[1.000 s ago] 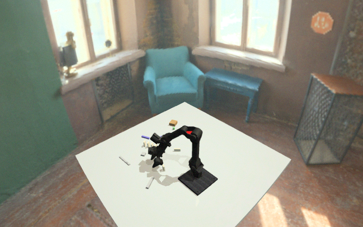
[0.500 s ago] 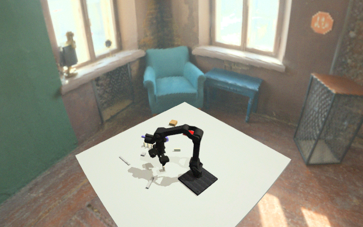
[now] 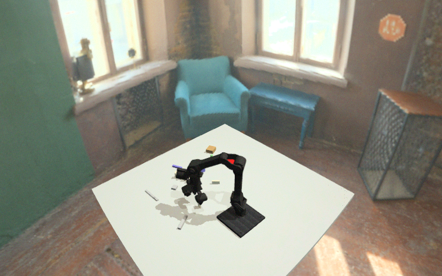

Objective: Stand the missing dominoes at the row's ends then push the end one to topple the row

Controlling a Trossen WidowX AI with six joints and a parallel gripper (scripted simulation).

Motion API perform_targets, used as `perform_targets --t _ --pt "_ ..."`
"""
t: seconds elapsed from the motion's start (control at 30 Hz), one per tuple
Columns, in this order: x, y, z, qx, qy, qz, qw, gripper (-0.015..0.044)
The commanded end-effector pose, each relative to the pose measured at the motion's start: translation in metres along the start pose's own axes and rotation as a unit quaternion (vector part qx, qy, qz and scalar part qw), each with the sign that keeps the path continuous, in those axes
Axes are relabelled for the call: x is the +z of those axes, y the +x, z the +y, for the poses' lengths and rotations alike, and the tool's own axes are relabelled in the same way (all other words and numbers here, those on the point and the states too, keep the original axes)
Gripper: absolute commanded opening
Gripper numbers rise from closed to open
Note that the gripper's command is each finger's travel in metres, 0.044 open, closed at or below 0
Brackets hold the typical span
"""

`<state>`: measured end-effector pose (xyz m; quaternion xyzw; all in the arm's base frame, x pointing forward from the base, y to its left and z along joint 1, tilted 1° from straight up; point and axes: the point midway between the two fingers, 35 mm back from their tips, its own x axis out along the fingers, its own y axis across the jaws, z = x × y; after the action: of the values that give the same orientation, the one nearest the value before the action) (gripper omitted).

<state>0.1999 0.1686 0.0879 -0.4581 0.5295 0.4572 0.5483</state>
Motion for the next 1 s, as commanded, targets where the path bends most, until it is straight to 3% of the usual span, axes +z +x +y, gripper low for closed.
perform_targets --t 0.0,0.5,0.9,0.97 --pt "-0.004 0.025 0.003 0.003 -0.004 0.006 1.0 0.044" --pt "-0.005 0.041 0.003 0.003 -0.004 0.006 1.0 0.044" --pt "-0.005 0.041 0.003 0.003 -0.004 0.006 1.0 0.0125" --pt "-0.005 0.041 0.003 0.003 -0.004 0.006 1.0 0.0107"
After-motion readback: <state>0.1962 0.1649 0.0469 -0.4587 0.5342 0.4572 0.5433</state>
